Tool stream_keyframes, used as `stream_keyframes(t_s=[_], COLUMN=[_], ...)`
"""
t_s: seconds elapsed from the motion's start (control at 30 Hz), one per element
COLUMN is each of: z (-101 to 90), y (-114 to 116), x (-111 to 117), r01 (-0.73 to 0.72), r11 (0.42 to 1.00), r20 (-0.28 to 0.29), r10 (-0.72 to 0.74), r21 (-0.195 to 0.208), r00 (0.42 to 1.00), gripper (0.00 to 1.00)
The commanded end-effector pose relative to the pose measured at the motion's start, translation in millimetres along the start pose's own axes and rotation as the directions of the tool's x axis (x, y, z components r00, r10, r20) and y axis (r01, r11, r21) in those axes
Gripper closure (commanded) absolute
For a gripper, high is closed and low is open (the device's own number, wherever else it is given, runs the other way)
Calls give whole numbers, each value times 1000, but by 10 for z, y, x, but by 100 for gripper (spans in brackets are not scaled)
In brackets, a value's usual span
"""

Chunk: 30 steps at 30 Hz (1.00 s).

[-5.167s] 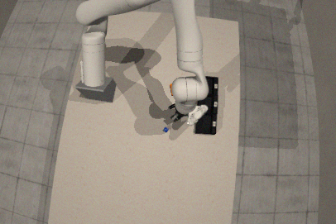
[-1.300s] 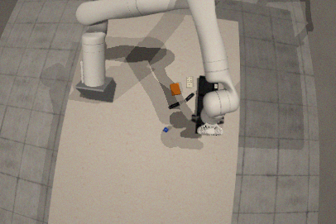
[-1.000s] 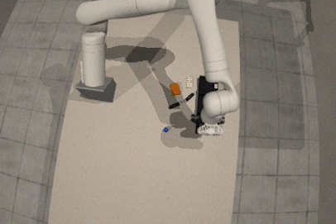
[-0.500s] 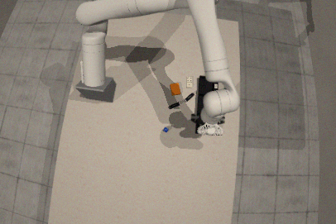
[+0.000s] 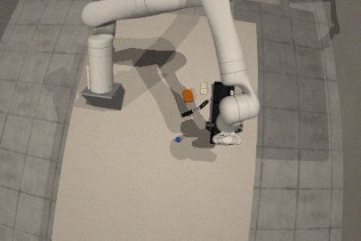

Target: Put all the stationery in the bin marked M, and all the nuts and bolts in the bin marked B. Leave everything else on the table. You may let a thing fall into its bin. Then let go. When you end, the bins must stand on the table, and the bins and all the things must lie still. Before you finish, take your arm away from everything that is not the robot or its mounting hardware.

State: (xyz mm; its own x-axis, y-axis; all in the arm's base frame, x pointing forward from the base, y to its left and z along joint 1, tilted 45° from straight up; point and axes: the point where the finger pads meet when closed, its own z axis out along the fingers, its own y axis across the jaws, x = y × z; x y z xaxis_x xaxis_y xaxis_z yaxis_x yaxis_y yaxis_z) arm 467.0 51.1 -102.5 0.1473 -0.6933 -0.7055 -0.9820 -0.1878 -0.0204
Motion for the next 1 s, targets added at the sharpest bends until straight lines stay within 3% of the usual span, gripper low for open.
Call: stream_keyframes(t_s=[0.0, 0.17, 0.43, 0.47, 0.7, 0.97], z=[-50, -228, -228, -232, -247, -272], y=[-20, -19, -22, 35, 320, 778], x=[5, 5, 5, -56, -359, -844], r01=[1, 1, 1, 51, 264, 264], r11=[1000, 1000, 1000, 999, 965, 965], r20=[-3, -3, -3, -3, -4, -4], r10=[-1, -1, -1, -51, -264, -264], r21=[6, 6, 6, 6, 5, 5], r00=[1000, 1000, 1000, 999, 965, 965], gripper=[69, 69, 69, 45, 45, 45])
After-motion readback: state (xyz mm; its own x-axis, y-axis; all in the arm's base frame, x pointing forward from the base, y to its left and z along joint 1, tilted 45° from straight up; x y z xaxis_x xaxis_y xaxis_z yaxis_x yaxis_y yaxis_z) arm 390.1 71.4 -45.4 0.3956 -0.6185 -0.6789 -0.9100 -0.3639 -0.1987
